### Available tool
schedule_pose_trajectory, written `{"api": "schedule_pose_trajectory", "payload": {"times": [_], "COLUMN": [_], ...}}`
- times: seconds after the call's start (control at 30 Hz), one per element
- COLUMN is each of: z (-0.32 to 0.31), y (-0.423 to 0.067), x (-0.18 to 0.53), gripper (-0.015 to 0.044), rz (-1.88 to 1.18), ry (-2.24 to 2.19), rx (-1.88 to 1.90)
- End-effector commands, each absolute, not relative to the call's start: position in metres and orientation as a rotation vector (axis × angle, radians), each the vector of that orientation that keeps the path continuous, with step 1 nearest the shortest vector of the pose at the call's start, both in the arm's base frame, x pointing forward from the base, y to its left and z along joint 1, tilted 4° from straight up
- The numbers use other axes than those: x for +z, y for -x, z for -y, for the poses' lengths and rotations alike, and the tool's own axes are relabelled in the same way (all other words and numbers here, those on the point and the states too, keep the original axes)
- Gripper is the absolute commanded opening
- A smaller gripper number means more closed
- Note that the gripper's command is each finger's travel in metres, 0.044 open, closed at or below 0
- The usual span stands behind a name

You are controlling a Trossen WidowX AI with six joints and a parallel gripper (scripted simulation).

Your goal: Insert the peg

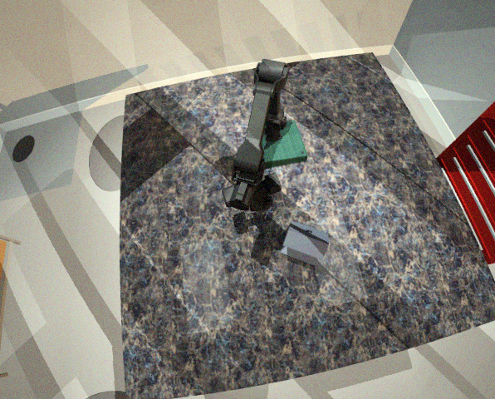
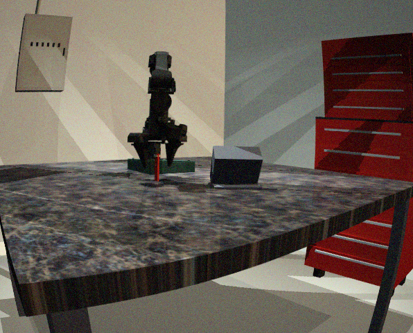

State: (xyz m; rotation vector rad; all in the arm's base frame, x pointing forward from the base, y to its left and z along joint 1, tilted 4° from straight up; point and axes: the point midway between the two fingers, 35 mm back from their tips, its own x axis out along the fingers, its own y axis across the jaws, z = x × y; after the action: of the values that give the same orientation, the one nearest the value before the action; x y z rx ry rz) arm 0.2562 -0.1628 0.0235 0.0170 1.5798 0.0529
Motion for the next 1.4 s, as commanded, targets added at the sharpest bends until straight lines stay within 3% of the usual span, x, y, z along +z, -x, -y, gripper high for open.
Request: {"api": "schedule_pose_trajectory", "payload": {"times": [0.0, 0.53, 1.37], "z": [0.162, 0.163, 0.167], "y": [-0.254, -0.256, -0.26], "x": [0.02, 0.023, 0.085], "gripper": [0.044, 0.002, 0.0], "rz": [-1.59, -1.581, -1.588], "ry": [-0.022, -0.017, -0.02], "rx": [0.053, 0.053, 0.052]}}
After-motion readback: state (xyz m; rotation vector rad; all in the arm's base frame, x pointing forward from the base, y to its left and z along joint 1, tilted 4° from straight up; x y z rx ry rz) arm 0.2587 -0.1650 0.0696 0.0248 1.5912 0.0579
